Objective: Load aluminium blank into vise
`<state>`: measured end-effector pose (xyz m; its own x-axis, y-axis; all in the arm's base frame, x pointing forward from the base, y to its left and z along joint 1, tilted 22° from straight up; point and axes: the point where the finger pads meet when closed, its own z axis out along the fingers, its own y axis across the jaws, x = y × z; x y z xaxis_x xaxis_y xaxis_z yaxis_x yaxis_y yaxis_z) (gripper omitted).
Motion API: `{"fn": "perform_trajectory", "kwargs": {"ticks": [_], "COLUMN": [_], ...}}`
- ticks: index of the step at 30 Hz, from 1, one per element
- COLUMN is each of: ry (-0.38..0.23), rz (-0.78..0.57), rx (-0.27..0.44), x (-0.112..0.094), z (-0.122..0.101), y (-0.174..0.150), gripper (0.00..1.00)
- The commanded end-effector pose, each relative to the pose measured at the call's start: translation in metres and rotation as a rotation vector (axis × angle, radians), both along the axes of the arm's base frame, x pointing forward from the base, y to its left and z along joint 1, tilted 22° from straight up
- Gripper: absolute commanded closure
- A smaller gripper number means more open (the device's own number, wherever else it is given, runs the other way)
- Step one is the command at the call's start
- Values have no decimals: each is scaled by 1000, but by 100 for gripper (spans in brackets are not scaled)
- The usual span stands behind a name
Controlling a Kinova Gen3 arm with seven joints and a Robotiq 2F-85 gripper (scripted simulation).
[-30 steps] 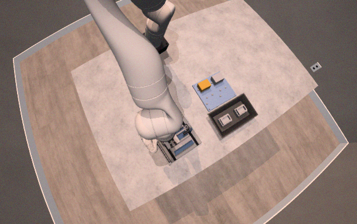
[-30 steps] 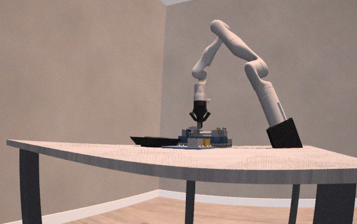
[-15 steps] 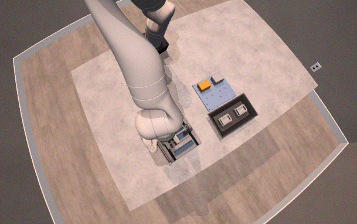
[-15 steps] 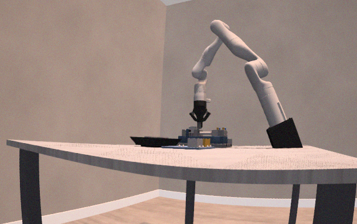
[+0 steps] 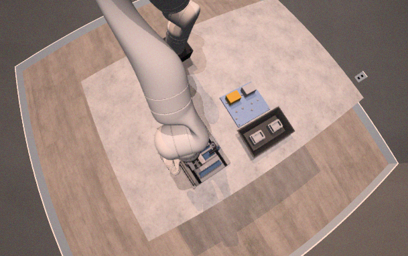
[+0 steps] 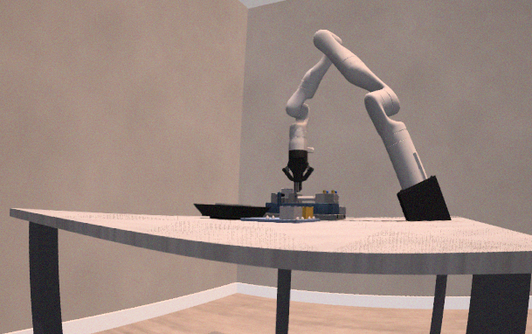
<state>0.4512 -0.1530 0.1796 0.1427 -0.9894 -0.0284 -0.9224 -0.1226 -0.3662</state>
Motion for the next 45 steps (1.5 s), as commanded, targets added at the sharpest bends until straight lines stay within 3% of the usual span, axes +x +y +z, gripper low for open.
{"fn": "perform_trajectory", "kwargs": {"ticks": [1,45], "ry": [-22,-10], "rz": [-11,-8], "rx": [6,6], "x": [11,-11], "z": [4,1], "y": [1,0], "gripper": [100,100]}}
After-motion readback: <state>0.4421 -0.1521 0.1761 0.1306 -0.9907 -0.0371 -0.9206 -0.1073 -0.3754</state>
